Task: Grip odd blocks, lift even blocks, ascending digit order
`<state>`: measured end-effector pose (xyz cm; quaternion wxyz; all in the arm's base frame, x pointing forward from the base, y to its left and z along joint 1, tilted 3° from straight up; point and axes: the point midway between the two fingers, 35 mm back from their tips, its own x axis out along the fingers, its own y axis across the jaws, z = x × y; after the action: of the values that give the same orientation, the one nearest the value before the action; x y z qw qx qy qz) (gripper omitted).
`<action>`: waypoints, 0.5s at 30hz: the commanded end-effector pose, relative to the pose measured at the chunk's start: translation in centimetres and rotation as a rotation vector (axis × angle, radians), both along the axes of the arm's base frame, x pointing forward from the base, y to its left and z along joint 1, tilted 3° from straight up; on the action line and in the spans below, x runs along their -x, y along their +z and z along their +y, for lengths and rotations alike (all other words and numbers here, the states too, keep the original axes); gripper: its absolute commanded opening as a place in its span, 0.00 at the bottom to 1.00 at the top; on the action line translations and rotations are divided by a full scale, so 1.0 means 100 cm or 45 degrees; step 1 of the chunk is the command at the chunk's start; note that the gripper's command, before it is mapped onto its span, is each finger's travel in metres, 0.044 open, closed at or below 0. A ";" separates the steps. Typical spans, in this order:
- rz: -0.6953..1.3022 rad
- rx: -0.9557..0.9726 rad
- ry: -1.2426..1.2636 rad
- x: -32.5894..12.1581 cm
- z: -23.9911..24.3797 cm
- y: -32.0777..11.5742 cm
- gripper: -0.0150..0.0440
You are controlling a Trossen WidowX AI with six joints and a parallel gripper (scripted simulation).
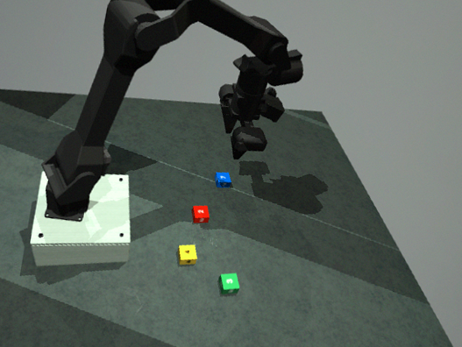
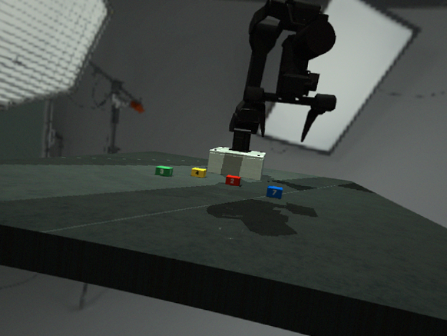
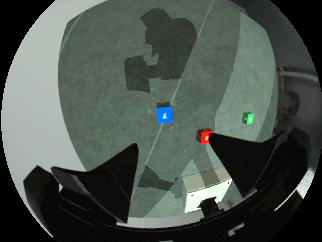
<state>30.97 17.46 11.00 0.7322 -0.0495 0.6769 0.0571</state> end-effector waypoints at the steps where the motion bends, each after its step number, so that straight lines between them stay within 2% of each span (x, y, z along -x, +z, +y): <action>1: 0.002 0.009 -0.007 0.010 -0.032 0.002 0.93; 7: 0.006 0.017 -0.007 0.052 -0.105 -0.005 0.93; 12: 0.006 0.018 -0.007 0.057 -0.111 -0.009 0.93; 15: 0.006 0.018 -0.007 0.051 -0.111 -0.048 0.93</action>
<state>26.06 6.56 9.18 0.7389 -0.0512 0.6701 0.0488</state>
